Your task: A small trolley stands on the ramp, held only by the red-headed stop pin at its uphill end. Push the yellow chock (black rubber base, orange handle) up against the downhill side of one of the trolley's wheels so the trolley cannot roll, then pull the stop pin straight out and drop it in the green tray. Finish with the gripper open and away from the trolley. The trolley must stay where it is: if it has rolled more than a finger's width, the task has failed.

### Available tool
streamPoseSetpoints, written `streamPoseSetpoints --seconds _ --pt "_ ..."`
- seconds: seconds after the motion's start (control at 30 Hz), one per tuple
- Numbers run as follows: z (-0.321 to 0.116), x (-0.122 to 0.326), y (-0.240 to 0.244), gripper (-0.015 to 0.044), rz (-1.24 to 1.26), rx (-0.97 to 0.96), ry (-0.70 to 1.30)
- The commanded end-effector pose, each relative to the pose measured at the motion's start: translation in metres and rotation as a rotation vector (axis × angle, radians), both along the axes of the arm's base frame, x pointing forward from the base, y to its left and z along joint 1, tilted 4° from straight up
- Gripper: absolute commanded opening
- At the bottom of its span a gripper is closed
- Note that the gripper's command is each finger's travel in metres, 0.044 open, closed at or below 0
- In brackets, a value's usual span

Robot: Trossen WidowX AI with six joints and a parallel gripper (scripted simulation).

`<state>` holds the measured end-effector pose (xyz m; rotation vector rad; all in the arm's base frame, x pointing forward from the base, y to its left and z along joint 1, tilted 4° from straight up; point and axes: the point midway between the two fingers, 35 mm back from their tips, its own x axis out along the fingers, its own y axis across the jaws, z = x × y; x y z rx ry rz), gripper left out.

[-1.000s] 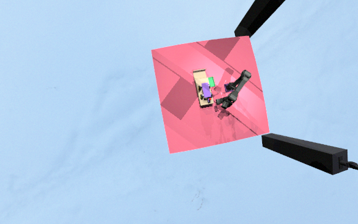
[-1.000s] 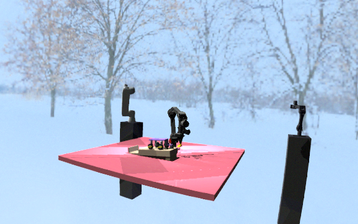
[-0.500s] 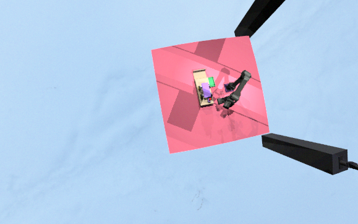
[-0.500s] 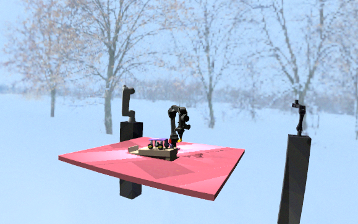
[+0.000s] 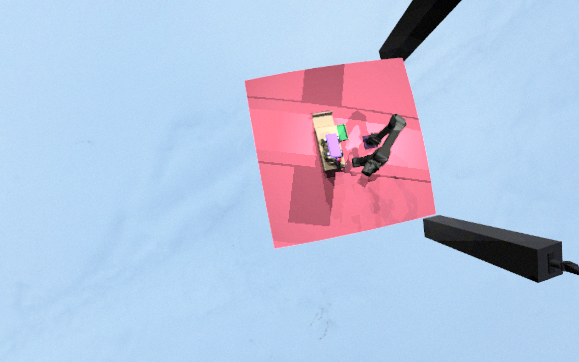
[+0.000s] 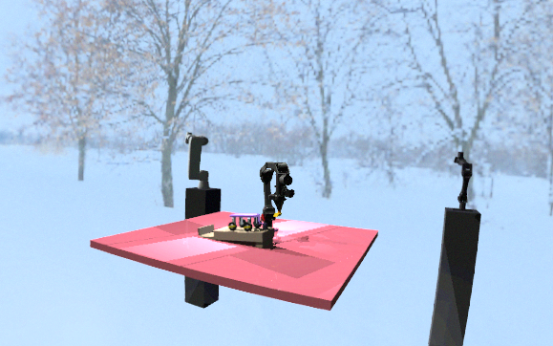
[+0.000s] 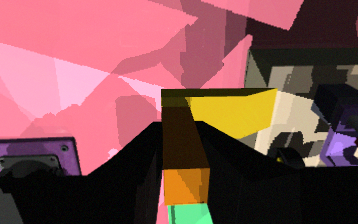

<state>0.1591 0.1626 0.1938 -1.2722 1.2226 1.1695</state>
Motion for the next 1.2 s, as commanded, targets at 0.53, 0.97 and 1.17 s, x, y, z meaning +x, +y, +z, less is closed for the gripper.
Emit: streamPoseSetpoints --seconds 0.53,0.97,1.17 --pt "0.0014 0.0006 0.0 0.0 -0.664 0.021 -0.041" --pt "0.0014 0.0005 0.0 0.0 -1.099 0.035 -0.066" --pt "0.0014 0.0005 0.0 0.0 -1.3 0.042 -0.077"
